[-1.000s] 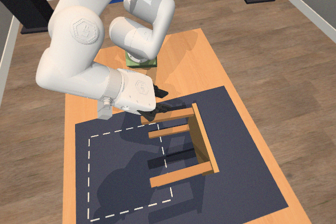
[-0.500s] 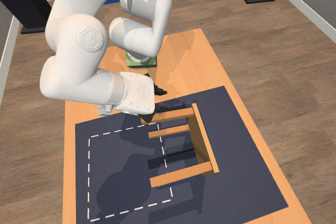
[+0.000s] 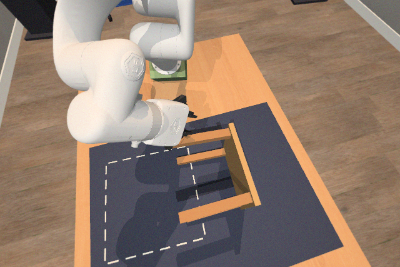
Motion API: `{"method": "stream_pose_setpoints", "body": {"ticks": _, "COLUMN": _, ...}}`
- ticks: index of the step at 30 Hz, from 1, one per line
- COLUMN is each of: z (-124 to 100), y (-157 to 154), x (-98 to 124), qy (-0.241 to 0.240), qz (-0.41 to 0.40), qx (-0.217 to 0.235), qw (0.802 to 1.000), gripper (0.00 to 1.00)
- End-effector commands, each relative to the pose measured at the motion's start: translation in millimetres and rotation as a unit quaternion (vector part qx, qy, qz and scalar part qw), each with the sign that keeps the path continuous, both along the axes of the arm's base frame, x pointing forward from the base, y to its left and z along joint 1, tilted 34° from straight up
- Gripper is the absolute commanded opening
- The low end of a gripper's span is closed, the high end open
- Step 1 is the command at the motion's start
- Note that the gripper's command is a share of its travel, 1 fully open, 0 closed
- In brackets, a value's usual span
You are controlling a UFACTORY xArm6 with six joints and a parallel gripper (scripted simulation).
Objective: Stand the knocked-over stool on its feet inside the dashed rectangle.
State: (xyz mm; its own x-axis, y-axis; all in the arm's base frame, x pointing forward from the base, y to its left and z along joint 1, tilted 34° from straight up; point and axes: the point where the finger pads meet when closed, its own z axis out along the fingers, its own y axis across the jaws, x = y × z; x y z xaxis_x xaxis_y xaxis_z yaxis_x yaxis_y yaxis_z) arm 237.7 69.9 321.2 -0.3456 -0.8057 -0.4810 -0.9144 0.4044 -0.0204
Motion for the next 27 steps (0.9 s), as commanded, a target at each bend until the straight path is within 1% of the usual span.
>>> {"method": "stream_pose_setpoints", "body": {"ticks": 1, "z": -5, "y": -1, "x": 18, "qy": 0.055, "qz": -0.111, "qx": -0.061, "qw": 0.990, "gripper": 0.45}}
{"method": "stream_pose_setpoints", "body": {"ticks": 3, "z": -4, "y": 2, "x": 27, "qy": 0.060, "qz": -0.148, "qx": -0.072, "qw": 0.984, "gripper": 0.45}}
{"method": "stream_pose_setpoints", "body": {"ticks": 5, "z": -4, "y": 2, "x": 27, "qy": 0.060, "qz": -0.148, "qx": -0.072, "qw": 0.984, "gripper": 0.45}}
{"method": "stream_pose_setpoints", "body": {"ticks": 6, "z": -4, "y": 5, "x": 31, "qy": 0.070, "qz": -0.196, "qx": -0.090, "qw": 0.974, "gripper": 0.45}}
{"method": "stream_pose_setpoints", "body": {"ticks": 12, "z": 5, "y": 30, "x": 60, "qy": 0.049, "qz": -0.296, "qx": -0.096, "qw": 0.949, "gripper": 0.45}}
{"method": "stream_pose_setpoints", "body": {"ticks": 16, "z": 13, "y": 56, "x": 75, "qy": 0.027, "qz": -0.359, "qx": -0.086, "qw": 0.929, "gripper": 0.45}}
{"method": "stream_pose_setpoints", "body": {"ticks": 20, "z": 22, "y": 83, "x": 86, "qy": 0.002, "qz": -0.415, "qx": -0.065, "qw": 0.908, "gripper": 0.45}}
{"method": "stream_pose_setpoints", "body": {"ticks": 22, "z": 22, "y": 83, "x": 86, "qy": 0.002, "qz": -0.415, "qx": -0.065, "qw": 0.908, "gripper": 0.45}}
{"method": "stream_pose_setpoints", "body": {"ticks": 23, "z": 24, "y": 90, "x": 87, "qy": -0.012, "qz": -0.449, "qx": -0.062, "qw": 0.891, "gripper": 0.45}}
{"method": "stream_pose_setpoints", "body": {"ticks": 27, "z": 30, "y": 113, "x": 92, "qy": -0.036, "qz": -0.490, "qx": -0.038, "qw": 0.870, "gripper": 0.45}}
